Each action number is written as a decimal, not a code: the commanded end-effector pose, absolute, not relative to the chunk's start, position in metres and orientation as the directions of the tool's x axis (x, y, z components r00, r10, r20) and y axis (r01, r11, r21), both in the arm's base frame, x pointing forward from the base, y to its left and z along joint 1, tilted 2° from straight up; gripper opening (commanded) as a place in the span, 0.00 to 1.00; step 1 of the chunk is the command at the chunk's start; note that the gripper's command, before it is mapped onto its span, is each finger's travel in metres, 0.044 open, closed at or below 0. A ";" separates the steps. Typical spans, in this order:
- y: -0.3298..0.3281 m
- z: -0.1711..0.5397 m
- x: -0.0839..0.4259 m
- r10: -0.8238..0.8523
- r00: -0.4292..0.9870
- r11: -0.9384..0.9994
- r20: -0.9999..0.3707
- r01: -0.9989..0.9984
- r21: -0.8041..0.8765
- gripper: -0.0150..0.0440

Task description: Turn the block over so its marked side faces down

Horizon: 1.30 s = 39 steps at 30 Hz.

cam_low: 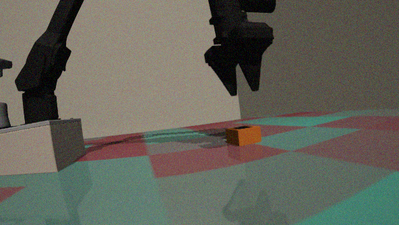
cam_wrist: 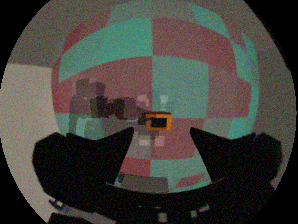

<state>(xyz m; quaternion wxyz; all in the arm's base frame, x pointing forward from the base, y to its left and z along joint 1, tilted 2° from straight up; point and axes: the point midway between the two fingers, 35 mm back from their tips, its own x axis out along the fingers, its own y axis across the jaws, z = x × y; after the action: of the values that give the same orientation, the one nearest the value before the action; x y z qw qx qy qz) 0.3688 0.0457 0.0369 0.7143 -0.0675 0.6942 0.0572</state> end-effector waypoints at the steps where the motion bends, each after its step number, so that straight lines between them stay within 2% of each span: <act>1: 0.045 0.013 0.363 -0.010 -0.002 0.986 -1.000 -0.168 -0.010 1.00; 34: 0.044 -0.034 0.361 -0.010 -0.002 0.986 -1.000 -0.168 -0.010 1.00; 39: 0.044 -0.034 0.361 -0.010 -0.002 0.986 -1.000 -0.168 -0.010 0.78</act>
<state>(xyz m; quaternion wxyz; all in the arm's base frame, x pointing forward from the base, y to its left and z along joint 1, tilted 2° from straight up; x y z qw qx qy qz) 0.3618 0.0441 -0.0325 0.7040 -0.0662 0.7048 0.0567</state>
